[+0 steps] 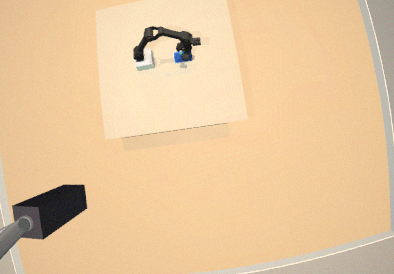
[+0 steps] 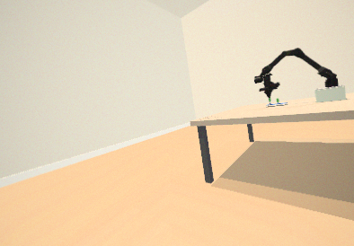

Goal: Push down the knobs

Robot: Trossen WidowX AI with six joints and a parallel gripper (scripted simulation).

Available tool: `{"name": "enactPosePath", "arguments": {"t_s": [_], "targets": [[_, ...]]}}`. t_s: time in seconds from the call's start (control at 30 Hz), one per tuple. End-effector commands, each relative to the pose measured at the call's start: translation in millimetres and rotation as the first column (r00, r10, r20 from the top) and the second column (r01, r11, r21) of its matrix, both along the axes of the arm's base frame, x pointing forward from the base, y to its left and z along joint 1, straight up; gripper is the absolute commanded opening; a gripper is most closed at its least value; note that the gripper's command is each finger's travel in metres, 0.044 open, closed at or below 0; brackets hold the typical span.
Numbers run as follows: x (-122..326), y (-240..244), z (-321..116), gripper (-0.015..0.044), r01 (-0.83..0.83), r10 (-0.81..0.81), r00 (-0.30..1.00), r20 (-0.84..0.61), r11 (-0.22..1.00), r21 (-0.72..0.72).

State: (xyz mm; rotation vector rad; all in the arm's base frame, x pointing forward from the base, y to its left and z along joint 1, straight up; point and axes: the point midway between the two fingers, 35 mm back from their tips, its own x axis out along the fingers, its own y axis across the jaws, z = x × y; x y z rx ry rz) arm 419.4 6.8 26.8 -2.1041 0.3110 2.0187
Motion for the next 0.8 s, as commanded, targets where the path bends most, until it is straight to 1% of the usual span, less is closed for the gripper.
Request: {"name": "enactPosePath", "arguments": {"t_s": [0.0, 0.77], "targets": [[-0.4, 0.1, -1.9, 0.0, -0.004, 0.004, 1.0, -0.001, 1.0, 0.002], [-0.2, 0.1, -6.6, 0.0, -0.004, 0.004, 1.0, -0.001, 1.0, 0.002]]}}
